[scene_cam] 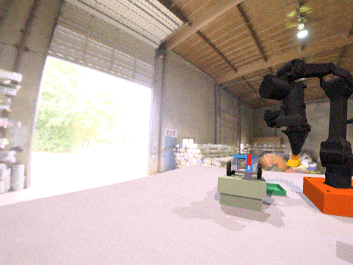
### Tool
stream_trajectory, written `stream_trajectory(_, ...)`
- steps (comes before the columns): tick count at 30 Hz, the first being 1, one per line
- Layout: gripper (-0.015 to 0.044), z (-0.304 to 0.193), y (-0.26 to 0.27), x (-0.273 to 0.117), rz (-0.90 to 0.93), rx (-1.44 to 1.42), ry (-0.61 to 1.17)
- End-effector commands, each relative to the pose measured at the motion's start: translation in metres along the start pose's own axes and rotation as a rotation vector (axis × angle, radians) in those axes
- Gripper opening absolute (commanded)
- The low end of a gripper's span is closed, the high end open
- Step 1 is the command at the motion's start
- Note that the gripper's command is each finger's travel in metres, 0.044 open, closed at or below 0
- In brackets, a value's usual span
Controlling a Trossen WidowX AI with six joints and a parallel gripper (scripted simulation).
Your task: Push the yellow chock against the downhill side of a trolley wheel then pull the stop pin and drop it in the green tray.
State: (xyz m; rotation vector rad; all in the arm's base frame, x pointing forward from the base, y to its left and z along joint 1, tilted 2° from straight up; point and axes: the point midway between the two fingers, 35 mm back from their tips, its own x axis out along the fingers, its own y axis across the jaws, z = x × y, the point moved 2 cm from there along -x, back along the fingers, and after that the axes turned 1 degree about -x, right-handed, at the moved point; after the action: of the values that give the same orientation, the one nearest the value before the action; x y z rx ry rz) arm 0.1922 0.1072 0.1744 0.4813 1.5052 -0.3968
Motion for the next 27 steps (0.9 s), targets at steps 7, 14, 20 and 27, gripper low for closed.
stream_trajectory(7,0.0,0.0,0.0,0.0,-0.001,-0.317,0.001)
stream_trajectory(14,0.0,0.0,0.0,0.0,-0.001,-0.367,0.001)
stream_trajectory(20,0.0,0.009,-0.012,0.001,-0.002,-0.376,0.0)
stream_trajectory(27,0.0,0.024,-0.03,0.002,-0.004,-0.381,-0.001)
